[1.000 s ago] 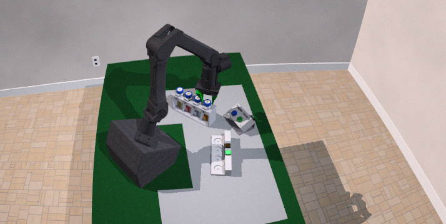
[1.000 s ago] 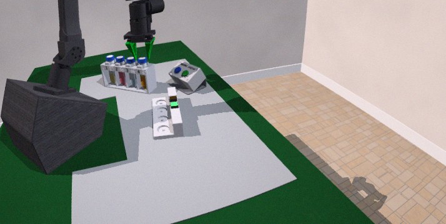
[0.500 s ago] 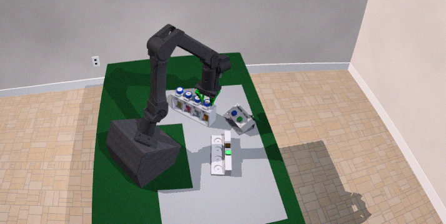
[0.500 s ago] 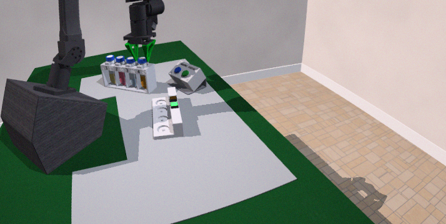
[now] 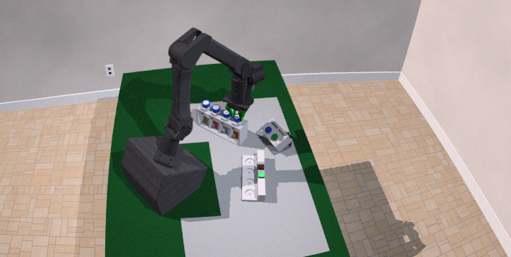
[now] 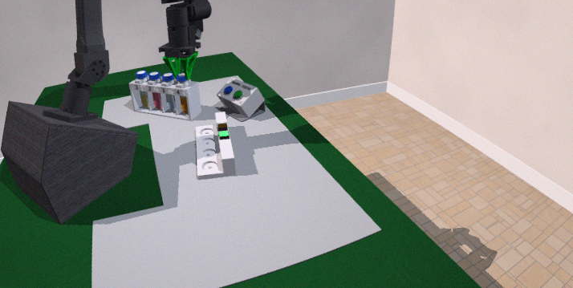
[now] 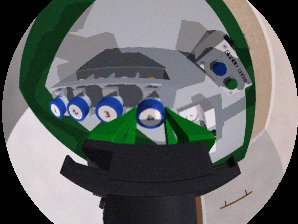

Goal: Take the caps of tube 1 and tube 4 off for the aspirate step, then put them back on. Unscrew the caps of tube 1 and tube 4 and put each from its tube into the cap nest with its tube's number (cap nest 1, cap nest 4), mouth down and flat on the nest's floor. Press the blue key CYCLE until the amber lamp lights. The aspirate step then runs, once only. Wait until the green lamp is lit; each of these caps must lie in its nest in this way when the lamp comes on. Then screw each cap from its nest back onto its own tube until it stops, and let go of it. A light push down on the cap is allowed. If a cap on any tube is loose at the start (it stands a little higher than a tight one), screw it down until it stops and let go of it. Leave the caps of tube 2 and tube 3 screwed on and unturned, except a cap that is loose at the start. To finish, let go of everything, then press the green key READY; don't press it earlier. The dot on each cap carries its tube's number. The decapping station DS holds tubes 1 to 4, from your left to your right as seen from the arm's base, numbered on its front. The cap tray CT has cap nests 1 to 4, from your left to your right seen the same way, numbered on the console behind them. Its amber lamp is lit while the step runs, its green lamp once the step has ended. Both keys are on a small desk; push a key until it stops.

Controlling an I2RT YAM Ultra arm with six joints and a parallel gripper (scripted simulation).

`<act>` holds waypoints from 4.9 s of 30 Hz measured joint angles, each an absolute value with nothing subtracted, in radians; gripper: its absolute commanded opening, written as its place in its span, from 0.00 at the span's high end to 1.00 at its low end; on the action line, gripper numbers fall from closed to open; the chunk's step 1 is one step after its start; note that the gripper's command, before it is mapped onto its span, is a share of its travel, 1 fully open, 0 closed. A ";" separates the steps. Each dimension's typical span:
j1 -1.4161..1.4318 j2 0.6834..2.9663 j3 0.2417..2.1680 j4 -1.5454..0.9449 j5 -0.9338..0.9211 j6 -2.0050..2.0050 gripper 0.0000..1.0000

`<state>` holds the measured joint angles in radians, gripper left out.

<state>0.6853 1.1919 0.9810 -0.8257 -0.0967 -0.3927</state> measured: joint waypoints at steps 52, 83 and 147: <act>0.686 1.194 0.979 -0.819 -0.096 0.379 0.51; 0.686 1.190 0.977 -0.820 -0.096 -0.377 1.00; 0.686 1.190 0.974 -0.817 -0.097 0.243 0.51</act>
